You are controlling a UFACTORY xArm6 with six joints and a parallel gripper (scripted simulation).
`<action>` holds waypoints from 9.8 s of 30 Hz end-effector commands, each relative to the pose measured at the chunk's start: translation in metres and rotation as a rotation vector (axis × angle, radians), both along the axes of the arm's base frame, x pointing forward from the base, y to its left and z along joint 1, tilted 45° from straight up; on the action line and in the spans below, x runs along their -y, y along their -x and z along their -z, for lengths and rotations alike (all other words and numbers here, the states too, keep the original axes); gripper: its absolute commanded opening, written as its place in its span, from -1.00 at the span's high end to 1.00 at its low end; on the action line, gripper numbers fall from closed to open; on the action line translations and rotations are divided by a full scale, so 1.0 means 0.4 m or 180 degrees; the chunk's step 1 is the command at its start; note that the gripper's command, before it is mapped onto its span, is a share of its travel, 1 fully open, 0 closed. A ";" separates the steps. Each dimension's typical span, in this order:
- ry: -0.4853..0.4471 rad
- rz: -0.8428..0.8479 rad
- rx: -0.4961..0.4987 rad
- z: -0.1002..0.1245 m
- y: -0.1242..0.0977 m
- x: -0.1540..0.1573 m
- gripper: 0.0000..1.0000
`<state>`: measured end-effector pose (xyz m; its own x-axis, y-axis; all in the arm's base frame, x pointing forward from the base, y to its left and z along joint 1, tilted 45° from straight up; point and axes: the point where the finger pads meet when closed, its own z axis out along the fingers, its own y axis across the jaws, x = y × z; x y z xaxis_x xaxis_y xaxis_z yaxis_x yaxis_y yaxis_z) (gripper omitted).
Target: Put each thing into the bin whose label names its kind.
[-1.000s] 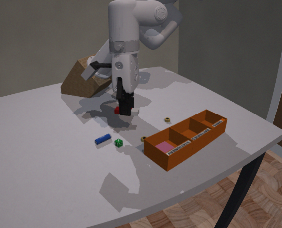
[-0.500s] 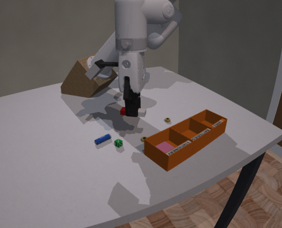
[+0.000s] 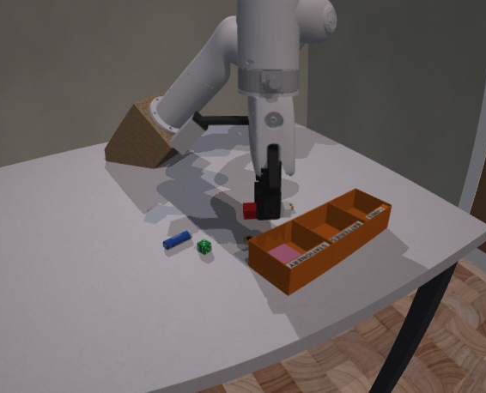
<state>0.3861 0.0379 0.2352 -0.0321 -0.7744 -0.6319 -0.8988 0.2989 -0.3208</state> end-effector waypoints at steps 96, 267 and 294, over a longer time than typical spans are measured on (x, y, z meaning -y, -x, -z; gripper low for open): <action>0.0823 -0.1357 0.1069 -0.019 -0.109 -0.065 0.42; 0.0972 -0.1594 0.1254 0.297 0.051 0.194 1.00; 0.0972 -0.1594 0.1254 0.244 0.084 0.236 1.00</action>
